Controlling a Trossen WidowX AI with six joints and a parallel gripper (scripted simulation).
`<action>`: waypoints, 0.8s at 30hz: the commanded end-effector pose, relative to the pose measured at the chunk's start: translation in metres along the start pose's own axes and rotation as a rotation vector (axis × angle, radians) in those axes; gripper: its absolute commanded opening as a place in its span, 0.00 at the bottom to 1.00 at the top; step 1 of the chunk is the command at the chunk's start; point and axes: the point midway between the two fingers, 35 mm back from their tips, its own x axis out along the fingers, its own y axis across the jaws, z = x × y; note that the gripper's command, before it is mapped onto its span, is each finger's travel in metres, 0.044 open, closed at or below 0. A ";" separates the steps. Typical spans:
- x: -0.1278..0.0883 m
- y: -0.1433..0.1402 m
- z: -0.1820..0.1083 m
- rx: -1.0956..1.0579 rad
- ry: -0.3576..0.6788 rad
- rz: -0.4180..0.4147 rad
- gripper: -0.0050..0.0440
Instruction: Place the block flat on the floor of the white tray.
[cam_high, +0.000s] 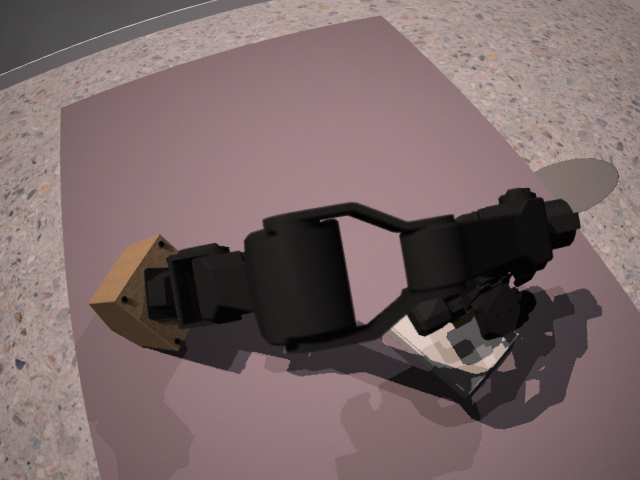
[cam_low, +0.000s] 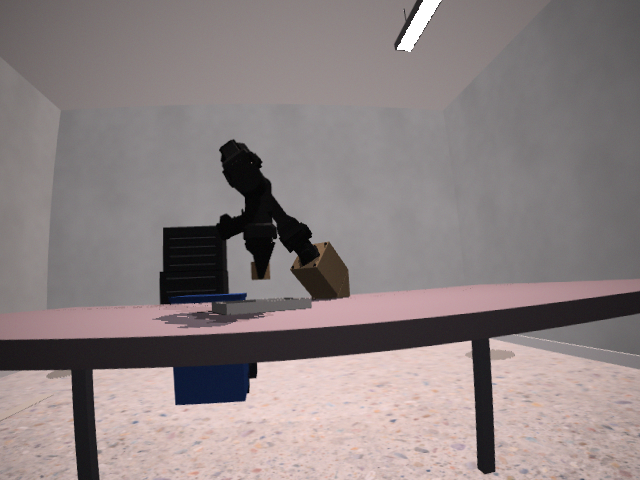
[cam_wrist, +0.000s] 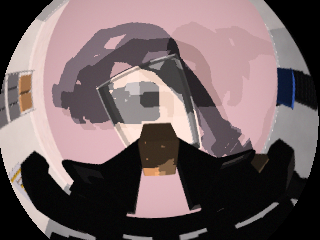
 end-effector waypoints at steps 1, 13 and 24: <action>-0.004 0.004 0.004 0.006 0.002 0.013 0.10; -0.004 0.004 0.004 0.006 0.002 0.013 0.10; 0.001 0.004 0.005 0.006 0.002 0.013 0.10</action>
